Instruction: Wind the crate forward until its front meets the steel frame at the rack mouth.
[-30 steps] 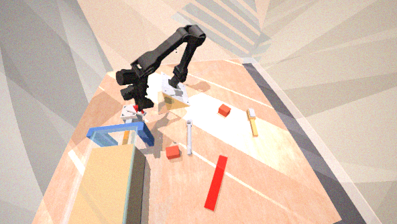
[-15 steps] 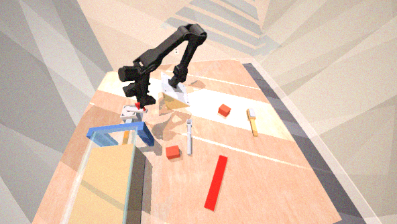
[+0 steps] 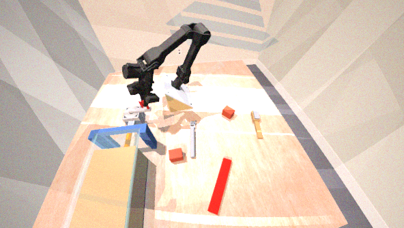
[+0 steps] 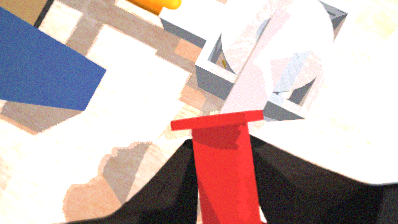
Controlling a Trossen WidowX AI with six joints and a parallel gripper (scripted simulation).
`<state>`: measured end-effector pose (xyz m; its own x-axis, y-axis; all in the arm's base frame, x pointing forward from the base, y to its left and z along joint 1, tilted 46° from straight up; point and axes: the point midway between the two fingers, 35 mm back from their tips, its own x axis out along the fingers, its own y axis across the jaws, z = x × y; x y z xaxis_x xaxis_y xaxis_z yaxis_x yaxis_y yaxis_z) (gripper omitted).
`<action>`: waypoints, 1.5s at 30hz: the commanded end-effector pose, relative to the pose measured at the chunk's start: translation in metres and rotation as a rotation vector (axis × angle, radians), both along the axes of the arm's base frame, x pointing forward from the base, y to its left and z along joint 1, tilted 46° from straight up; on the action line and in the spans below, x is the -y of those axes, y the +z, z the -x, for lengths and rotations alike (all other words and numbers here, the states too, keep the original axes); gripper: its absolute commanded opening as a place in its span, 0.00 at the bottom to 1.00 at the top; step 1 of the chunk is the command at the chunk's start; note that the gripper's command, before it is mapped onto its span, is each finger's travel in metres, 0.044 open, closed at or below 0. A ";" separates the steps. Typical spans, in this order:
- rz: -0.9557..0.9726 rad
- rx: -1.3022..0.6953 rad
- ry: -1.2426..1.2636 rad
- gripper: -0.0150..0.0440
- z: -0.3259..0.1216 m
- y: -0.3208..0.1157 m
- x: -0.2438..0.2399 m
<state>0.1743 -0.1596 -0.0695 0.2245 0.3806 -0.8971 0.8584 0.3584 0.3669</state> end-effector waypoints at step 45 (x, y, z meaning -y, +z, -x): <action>0.003 -0.042 -0.003 0.25 0.077 -0.023 0.021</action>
<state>0.1097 -0.1738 -0.0828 0.2277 0.3927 -0.8910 0.8627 0.3431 0.3716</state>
